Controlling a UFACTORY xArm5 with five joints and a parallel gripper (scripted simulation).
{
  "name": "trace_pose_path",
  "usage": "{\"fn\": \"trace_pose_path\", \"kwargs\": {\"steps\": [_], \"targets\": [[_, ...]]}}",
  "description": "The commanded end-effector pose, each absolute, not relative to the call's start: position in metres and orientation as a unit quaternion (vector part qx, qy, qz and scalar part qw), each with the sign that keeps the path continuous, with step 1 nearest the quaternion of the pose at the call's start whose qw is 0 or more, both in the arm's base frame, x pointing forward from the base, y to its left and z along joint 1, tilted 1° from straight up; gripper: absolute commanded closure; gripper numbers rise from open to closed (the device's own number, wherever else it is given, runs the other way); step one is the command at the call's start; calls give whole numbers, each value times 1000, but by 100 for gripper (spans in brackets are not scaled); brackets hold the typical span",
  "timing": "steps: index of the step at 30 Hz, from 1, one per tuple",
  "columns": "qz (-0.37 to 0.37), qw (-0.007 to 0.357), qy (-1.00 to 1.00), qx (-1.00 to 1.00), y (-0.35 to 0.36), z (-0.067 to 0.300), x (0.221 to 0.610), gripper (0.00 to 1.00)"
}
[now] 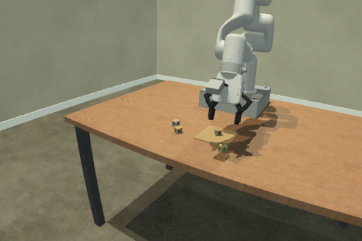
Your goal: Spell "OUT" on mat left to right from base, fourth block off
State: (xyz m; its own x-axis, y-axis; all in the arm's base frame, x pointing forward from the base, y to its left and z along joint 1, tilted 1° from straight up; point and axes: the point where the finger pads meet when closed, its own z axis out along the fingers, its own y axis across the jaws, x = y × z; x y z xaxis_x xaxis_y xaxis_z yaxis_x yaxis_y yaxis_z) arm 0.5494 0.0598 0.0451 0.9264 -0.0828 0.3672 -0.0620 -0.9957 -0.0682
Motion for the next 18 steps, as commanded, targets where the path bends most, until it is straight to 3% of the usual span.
{"fn": "trace_pose_path", "kwargs": {"steps": [1, 18], "targets": [[-172, 33, 89, -981, 56, 46, 546, 0], [-101, 41, 301, -947, 38, 46, 524, 0]]}}
